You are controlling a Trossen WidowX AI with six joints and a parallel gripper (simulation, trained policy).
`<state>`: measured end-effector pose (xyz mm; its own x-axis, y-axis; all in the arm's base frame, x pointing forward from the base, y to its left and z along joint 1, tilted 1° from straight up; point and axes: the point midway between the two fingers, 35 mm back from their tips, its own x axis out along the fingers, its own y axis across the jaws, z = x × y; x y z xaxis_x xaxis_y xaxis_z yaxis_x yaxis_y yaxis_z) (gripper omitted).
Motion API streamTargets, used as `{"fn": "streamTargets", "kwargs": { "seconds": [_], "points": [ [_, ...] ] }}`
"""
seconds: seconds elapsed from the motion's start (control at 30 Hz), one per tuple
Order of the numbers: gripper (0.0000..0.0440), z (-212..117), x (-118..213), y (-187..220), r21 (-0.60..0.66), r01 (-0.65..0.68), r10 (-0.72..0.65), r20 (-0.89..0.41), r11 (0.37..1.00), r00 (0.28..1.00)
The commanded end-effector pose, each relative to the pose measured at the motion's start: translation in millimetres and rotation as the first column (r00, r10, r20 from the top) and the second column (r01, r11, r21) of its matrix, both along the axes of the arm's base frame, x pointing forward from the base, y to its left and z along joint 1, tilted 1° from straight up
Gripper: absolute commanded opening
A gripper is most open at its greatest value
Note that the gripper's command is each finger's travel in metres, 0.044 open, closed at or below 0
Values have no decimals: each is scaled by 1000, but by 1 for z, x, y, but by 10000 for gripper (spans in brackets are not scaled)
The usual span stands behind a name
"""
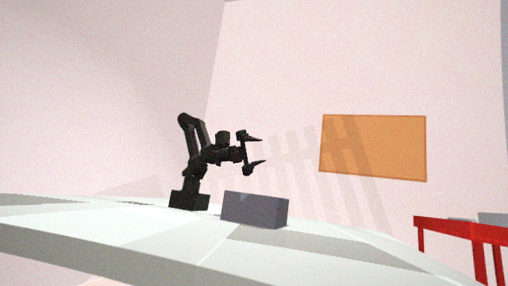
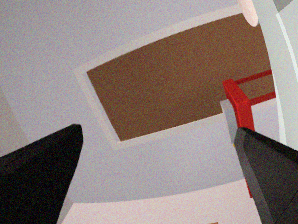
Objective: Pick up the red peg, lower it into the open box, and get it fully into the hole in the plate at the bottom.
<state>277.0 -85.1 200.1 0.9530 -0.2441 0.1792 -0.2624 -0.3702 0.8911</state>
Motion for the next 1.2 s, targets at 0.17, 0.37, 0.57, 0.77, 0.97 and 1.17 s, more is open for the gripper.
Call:
{"fn": "streamTargets", "kwargs": {
  "seconds": [0.17, 0.37, 0.57, 0.77, 0.97, 1.17],
  "points": [
    [440, -23, 21, 10, -90, -32, 16, -175, 995, 984],
    [440, -44, 42, 32, -163, -120, 55, -356, 979, 933],
    [440, -55, 59, 62, -218, -242, 99, -516, 945, 851],
    [440, -60, 64, 95, -249, -378, 132, -655, 891, 744],
    [440, -64, 57, 124, -249, -515, 149, -776, 820, 613],
    [440, -69, 39, 148, -219, -640, 144, -874, 737, 464]
  ]
}}
